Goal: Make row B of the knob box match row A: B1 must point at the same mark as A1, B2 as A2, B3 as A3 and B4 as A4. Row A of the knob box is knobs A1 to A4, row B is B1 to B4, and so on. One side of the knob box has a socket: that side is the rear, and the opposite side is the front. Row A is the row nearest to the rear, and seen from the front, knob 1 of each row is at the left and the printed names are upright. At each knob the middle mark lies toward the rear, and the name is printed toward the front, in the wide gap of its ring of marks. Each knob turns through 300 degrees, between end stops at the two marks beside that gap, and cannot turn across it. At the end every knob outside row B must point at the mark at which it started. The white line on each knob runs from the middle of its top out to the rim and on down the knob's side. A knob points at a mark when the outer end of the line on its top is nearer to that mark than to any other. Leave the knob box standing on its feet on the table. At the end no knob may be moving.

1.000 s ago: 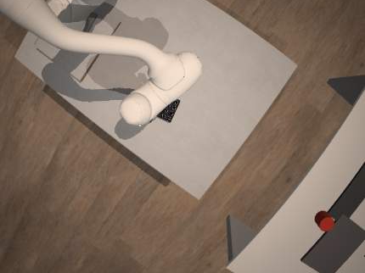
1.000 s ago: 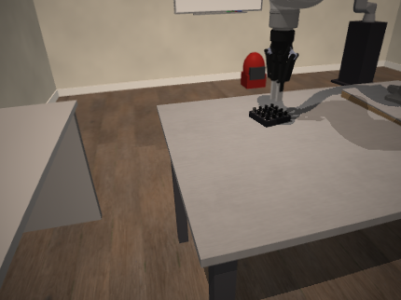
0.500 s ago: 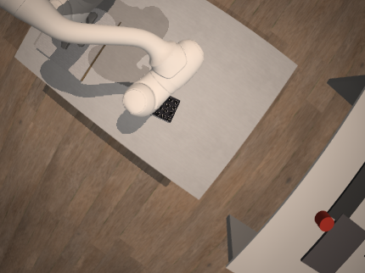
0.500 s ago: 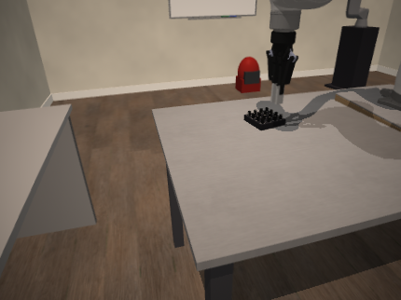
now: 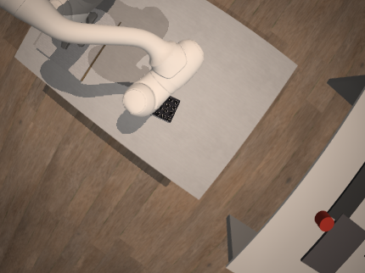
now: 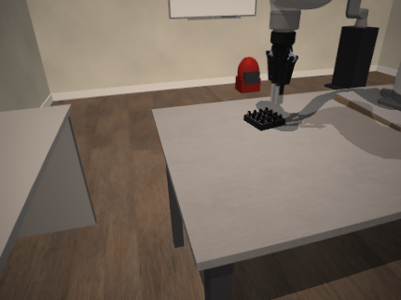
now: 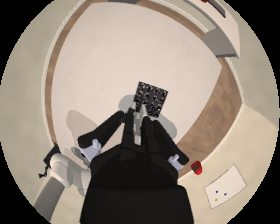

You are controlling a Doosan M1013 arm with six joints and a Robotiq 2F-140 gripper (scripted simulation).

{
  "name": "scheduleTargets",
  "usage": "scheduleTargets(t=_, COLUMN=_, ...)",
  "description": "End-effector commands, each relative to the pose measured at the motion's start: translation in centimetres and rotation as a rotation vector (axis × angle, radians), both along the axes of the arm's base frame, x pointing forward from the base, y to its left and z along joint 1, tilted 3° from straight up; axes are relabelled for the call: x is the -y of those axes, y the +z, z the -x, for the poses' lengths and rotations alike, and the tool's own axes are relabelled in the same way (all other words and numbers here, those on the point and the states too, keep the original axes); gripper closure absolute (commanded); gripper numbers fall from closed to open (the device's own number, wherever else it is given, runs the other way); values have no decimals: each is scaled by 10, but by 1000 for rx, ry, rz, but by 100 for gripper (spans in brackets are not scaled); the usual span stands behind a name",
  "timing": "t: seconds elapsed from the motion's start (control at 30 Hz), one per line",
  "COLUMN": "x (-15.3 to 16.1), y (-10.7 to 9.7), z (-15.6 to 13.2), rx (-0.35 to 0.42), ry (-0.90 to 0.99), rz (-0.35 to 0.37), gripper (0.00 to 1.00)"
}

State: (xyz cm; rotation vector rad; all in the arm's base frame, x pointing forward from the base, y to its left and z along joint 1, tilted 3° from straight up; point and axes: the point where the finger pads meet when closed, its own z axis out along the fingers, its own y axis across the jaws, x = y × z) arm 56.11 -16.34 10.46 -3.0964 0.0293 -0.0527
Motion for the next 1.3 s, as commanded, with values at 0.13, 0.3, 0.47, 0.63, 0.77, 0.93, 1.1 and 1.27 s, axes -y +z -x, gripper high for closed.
scheduleTargets(t=0.13, x=0, y=0, z=0, rx=0, ry=0, rz=0, gripper=88)
scheduleTargets(t=0.3, x=0, y=0, z=0, rx=0, ry=0, rz=0, gripper=88)
scheduleTargets(t=0.47, x=0, y=0, z=0, rx=0, ry=0, rz=0, gripper=88)
scheduleTargets(t=0.63, x=0, y=-2, z=0, rx=0, ry=0, rz=0, gripper=88)
scheduleTargets(t=0.77, x=0, y=-5, z=0, rx=0, ry=0, rz=0, gripper=88)
scheduleTargets(t=0.93, x=-1, y=-8, z=0, rx=0, ry=0, rz=0, gripper=88)
scheduleTargets(t=1.1, x=-1, y=-14, z=-1, rx=0, ry=0, rz=0, gripper=88)
scheduleTargets(t=1.27, x=-1, y=-21, z=-1, rx=0, ry=0, rz=0, gripper=88)
